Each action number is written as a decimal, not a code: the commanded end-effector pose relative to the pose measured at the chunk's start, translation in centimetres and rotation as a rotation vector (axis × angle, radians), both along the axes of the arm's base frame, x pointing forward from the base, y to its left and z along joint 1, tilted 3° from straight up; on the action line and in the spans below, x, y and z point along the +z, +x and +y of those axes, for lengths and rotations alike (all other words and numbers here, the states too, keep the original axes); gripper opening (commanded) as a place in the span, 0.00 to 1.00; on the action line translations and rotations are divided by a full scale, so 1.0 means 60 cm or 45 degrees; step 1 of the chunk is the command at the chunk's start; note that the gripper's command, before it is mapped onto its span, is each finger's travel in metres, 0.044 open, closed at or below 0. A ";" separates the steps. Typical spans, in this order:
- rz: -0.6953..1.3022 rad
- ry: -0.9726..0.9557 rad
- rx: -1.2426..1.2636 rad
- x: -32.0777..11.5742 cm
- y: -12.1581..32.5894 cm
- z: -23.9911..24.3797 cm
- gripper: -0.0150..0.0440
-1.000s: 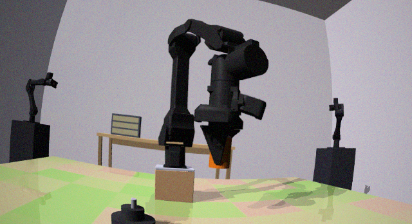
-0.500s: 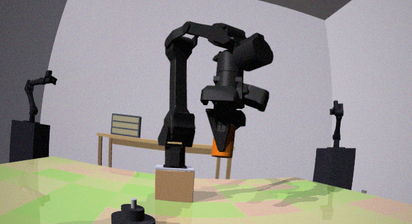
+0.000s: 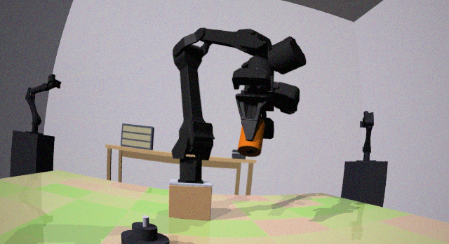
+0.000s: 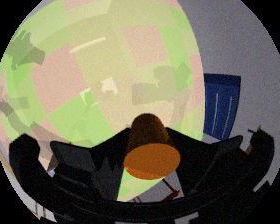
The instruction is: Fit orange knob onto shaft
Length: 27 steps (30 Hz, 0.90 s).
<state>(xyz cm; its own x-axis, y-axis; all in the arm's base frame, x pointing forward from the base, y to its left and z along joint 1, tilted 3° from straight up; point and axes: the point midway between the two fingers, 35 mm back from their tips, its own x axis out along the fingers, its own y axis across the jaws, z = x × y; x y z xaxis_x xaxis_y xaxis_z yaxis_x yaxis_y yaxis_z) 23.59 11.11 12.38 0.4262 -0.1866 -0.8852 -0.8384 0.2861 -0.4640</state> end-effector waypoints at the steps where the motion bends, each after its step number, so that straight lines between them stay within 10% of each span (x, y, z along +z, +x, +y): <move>1: -0.125 -0.033 -0.001 0.018 0.003 0.007 0.25; 27: -0.518 -0.182 0.020 0.067 0.011 0.030 0.25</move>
